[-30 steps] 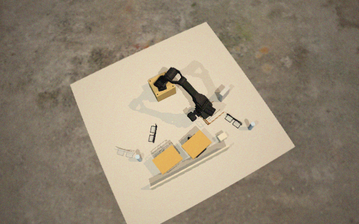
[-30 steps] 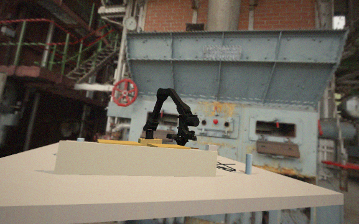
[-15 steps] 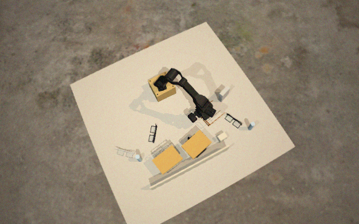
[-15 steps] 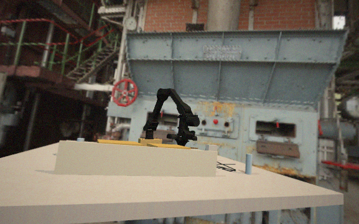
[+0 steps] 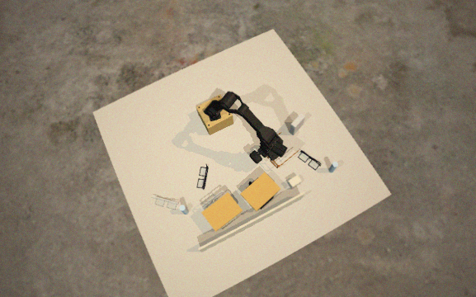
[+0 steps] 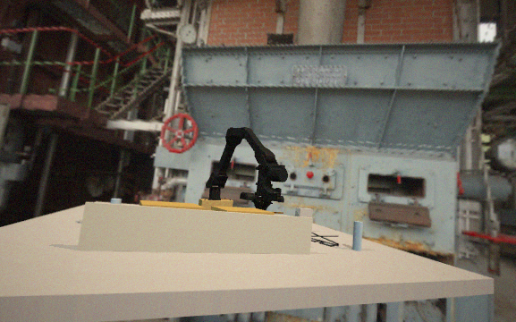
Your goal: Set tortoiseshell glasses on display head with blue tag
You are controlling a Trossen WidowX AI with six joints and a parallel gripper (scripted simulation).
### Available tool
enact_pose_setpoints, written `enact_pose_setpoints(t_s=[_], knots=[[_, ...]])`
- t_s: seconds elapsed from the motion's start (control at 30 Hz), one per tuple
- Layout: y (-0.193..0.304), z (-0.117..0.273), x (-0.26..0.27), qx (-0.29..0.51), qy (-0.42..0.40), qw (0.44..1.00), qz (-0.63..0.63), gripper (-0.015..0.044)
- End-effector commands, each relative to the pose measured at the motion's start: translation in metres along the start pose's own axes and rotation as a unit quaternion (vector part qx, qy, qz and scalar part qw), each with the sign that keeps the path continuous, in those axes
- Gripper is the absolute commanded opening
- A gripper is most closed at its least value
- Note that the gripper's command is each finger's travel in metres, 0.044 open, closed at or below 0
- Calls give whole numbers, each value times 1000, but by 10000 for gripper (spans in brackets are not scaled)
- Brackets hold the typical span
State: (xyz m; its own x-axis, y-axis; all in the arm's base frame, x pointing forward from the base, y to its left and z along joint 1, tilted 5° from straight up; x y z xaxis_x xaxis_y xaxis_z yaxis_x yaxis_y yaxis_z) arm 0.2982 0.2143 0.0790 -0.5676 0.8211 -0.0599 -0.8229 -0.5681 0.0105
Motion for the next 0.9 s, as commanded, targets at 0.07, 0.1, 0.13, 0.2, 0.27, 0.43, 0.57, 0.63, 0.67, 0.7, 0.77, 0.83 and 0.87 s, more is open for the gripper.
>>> enact_pose_setpoints(t_s=[0.07, 0.1, 0.13, 0.2, 0.27, 0.43, 0.57, 0.63, 0.67, 0.7, 0.77, 0.83, 0.87], knots=[[-4, 0, -1, -2, 2, 1000, 2, 0], [-3, 0, -1, -2, 2, 1000, 2, 0], [-3, 0, -1, -2, 2, 1000, 2, 0], [-3, 0, -1, -2, 2, 1000, 2, 0], [-2, 0, 0, -2, 2, 1000, 2, 0], [-1, 0, 0, -2, 2, 1000, 2, 0], [-1, 0, 0, -2, 2, 1000, 2, 0], [0, 0, 0, -1, 2, 1000, 2, 0], [0, 0, 0, -1, 2, 1000, 2, 0], [0, 0, 0, -1, 2, 1000, 2, 0], [1, 0, 0, -1, 2, 1000, 2, 0], [2, 0, 0, -1, 2, 1000, 2, 0], [3, 0, 1, -1, 2, 1000, 2, 0]])
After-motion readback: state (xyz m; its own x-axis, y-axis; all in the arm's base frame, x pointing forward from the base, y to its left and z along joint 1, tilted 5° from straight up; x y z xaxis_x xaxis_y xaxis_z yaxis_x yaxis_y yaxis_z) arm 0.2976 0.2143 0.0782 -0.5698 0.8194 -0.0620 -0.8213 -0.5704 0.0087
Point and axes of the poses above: the point midway between the two fingers, 35 mm back from their tips, its own z axis back along the fingers, its own x axis across the jaws, y = z × x, the point moved 9 cm from there along z, back along the fingers, and after that the axes turned 12 degrees about z, right-handed, at the moved point
